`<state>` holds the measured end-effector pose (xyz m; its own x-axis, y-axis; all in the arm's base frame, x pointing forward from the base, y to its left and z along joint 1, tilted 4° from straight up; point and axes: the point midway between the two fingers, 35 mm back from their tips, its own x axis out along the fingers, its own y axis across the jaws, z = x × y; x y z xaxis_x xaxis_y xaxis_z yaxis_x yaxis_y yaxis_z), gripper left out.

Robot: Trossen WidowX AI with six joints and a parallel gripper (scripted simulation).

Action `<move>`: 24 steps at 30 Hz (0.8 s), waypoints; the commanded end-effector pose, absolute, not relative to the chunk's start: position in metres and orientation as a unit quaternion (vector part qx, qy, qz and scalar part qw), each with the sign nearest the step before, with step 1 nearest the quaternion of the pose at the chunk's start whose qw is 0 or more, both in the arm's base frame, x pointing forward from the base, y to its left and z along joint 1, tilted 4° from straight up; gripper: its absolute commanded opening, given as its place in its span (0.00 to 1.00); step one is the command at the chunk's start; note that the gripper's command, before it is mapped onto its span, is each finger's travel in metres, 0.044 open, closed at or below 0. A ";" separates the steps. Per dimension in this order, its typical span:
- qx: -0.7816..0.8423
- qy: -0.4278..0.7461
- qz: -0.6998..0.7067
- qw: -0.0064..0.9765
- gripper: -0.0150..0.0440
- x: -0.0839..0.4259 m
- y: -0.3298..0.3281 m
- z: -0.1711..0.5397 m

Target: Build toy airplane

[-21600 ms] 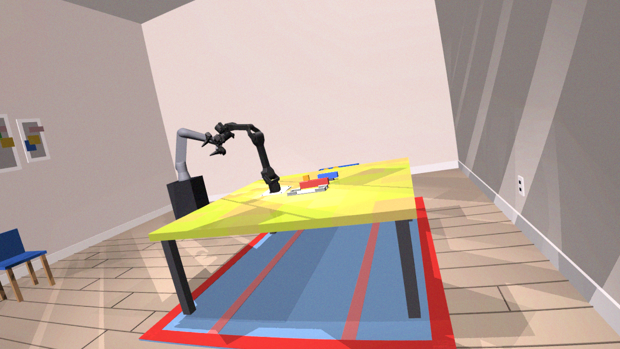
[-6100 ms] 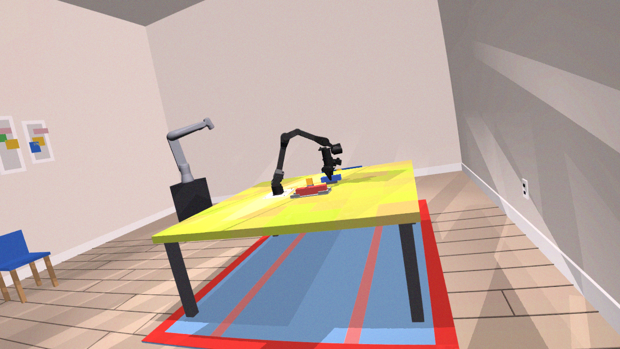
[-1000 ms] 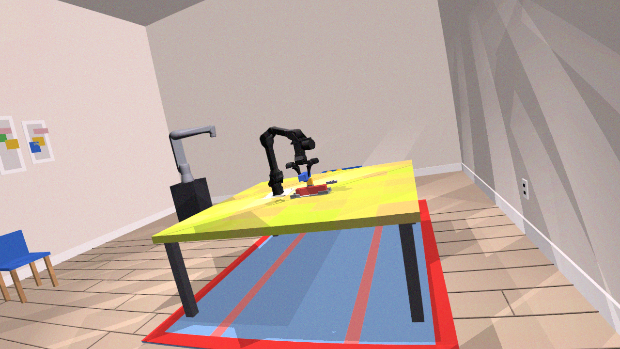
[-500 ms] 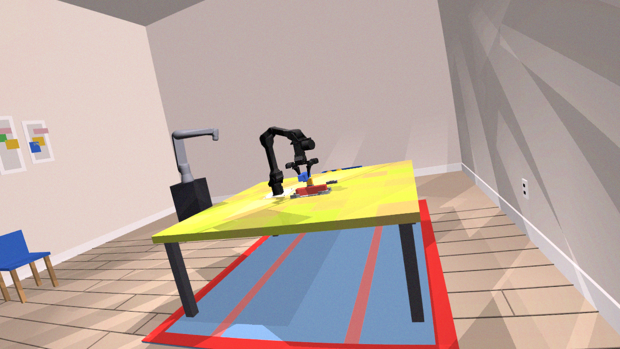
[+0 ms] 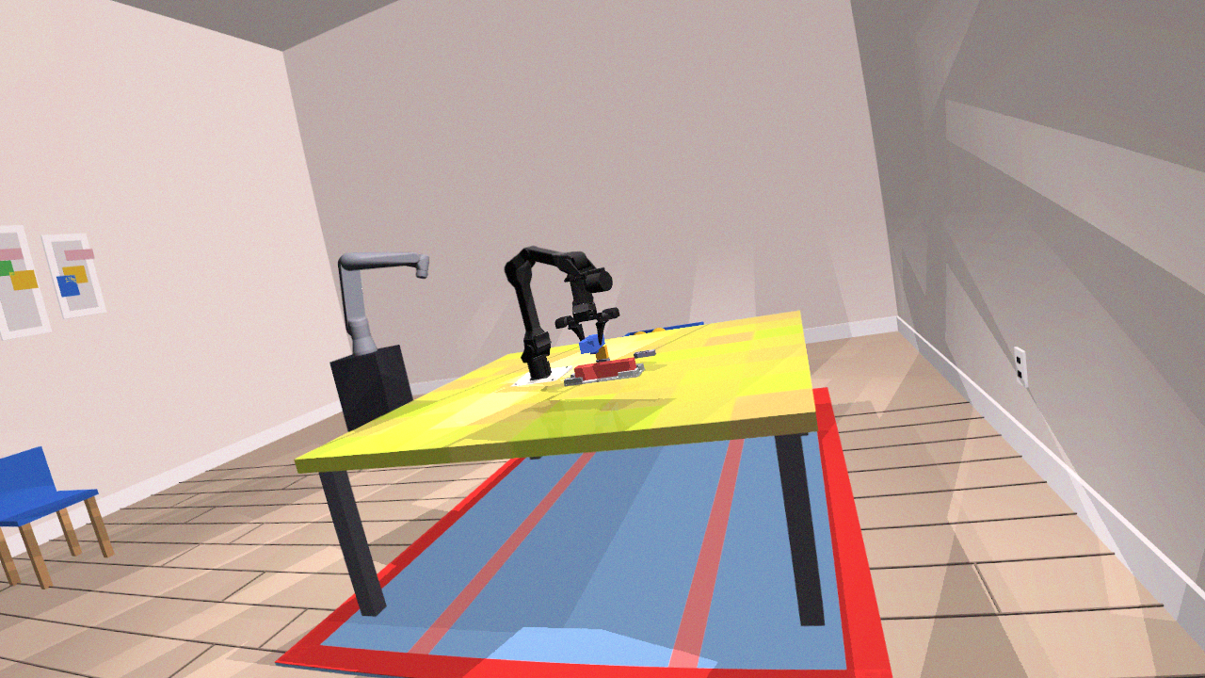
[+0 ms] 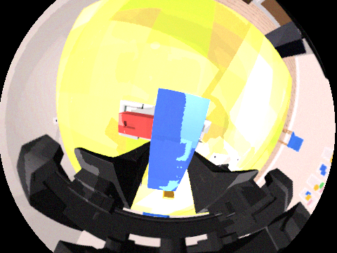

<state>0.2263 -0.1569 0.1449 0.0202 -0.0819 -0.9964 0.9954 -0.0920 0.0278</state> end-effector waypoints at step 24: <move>0.509 0.451 -0.538 0.498 0.58 0.225 -0.158 0.106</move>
<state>0.2263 -0.1592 0.1104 0.0177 -0.0807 -0.9966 0.9948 -0.0989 0.0257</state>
